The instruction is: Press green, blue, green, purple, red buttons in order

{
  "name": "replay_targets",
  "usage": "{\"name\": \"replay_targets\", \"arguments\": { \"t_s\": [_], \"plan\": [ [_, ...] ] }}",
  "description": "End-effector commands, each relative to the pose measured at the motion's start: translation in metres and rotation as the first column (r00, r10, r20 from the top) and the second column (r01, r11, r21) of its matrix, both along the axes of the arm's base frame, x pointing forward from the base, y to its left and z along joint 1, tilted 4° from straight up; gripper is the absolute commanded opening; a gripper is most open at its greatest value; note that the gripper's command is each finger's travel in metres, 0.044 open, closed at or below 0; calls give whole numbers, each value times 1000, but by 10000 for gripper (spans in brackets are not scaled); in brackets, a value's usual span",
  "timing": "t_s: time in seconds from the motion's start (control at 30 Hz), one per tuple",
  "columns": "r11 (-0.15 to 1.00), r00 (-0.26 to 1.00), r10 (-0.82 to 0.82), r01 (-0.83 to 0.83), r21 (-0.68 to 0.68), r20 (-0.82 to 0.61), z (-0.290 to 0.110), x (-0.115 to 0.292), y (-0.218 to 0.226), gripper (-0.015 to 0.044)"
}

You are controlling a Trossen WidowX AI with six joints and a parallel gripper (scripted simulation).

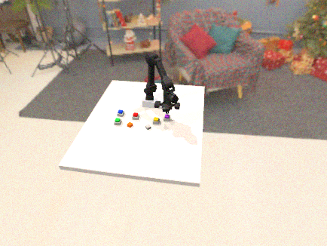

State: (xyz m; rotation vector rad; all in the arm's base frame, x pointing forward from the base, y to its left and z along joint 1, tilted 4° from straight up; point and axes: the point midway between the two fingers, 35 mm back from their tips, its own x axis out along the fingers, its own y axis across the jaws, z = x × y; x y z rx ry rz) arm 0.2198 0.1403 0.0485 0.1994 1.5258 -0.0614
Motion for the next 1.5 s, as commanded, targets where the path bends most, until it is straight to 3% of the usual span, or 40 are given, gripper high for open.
{"name": "replay_targets", "arguments": {
  "t_s": [0.0,1.03,1.17,1.3,1.47],
  "plan": [
    [1000,1000,-5,5,-8,-7,-8,-2,-1,20],
    [1000,1000,-5,5,-8,-7,-24,-2,0,20],
    [1000,1000,-5,5,-7,-6,6,-2,-2,20],
    [1000,1000,-5,5,-8,-6,11,-3,-3,20],
    [1000,1000,-5,5,-8,-6,68,-5,-7,20]
  ]
}}
